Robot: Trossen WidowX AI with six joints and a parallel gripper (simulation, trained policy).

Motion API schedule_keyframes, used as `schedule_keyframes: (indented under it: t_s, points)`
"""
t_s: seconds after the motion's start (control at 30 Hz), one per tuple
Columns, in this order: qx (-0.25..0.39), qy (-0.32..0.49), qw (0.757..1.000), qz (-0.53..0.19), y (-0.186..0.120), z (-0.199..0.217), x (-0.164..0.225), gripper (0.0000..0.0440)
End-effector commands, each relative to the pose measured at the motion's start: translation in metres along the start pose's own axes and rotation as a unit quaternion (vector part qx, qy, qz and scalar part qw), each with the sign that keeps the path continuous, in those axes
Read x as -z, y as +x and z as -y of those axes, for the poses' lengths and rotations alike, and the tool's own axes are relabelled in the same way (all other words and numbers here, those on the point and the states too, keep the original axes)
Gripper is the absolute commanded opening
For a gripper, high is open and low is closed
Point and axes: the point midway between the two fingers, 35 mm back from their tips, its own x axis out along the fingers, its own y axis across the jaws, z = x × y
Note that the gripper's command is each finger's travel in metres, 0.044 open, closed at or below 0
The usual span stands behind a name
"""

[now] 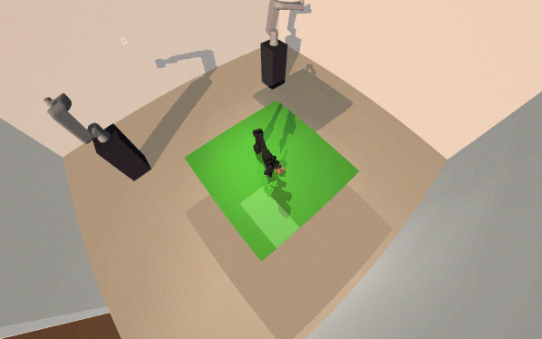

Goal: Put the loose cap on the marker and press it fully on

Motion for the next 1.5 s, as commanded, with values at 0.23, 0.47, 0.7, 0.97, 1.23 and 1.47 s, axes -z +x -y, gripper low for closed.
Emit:
schedule_keyframes:
  t_s: [0.23, 0.47, 0.7, 0.97, 1.23, 1.47]
  points:
    - [0.008, -0.008, 0.999, -0.047, 0.01, 0.019, 0.011, 0.0329]
    - [0.011, -0.019, 0.997, -0.073, 0.02, 0.028, 0.015, 0.0323]
    - [0.012, -0.035, 0.995, -0.096, 0.03, 0.034, 0.016, 0.0315]
    - [0.01, -0.056, 0.991, -0.122, 0.044, 0.037, 0.018, 0.0304]
    - [-0.002, -0.079, 0.986, -0.147, 0.062, 0.037, 0.023, 0.0292]
    - [-0.016, -0.1, 0.981, -0.164, 0.08, 0.034, 0.029, 0.0277]
